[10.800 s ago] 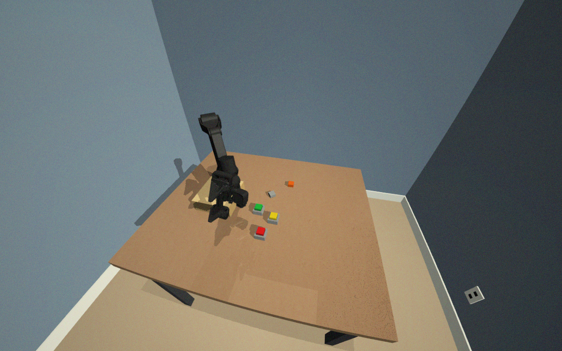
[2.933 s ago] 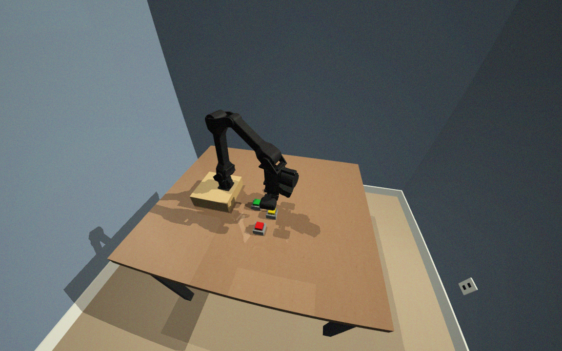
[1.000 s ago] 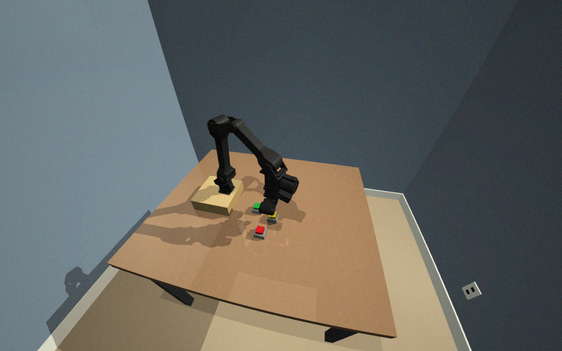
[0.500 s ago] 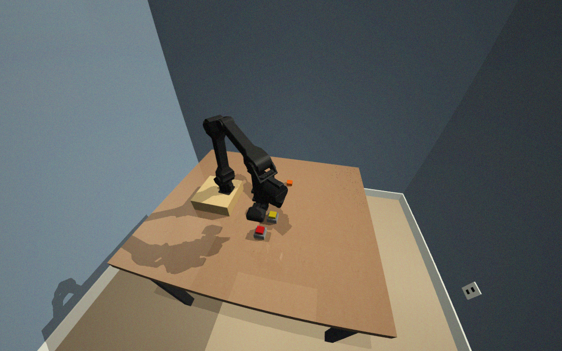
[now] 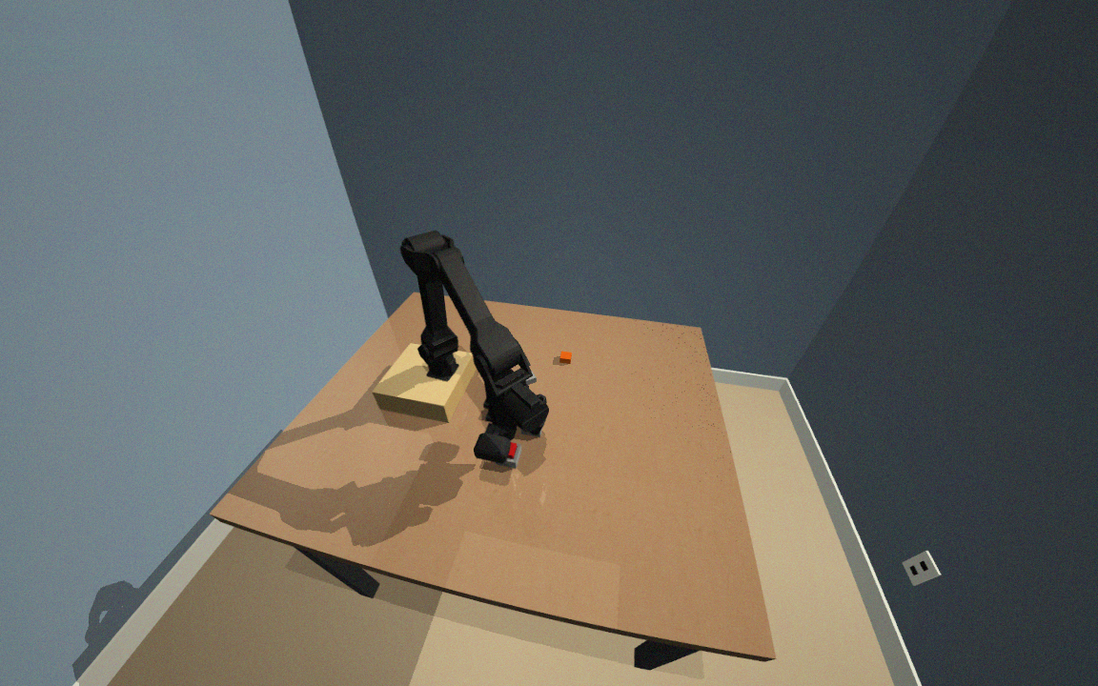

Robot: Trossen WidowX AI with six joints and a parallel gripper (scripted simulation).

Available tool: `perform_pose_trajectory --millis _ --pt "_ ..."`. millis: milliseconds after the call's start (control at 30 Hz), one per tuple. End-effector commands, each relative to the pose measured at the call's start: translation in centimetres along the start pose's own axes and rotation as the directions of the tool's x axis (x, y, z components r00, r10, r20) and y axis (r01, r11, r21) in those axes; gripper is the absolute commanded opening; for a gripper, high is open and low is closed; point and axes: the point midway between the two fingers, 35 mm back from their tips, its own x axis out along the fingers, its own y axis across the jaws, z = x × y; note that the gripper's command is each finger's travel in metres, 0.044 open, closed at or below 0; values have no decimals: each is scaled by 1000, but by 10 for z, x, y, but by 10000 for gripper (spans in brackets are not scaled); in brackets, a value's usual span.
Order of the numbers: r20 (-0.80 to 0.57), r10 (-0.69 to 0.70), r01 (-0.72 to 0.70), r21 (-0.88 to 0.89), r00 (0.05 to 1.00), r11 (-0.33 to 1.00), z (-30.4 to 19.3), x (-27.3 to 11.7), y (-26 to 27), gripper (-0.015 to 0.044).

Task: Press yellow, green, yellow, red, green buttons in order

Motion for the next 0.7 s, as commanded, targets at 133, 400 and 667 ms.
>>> perform_pose_trajectory --millis 133,400,667 --pt "11 -8 8 -7 1000 1000 2 10 -2 20" --pt "11 -8 8 -7 1000 1000 2 23 -2 20" --pt "11 -8 8 -7 1000 1000 2 34 -1 20"
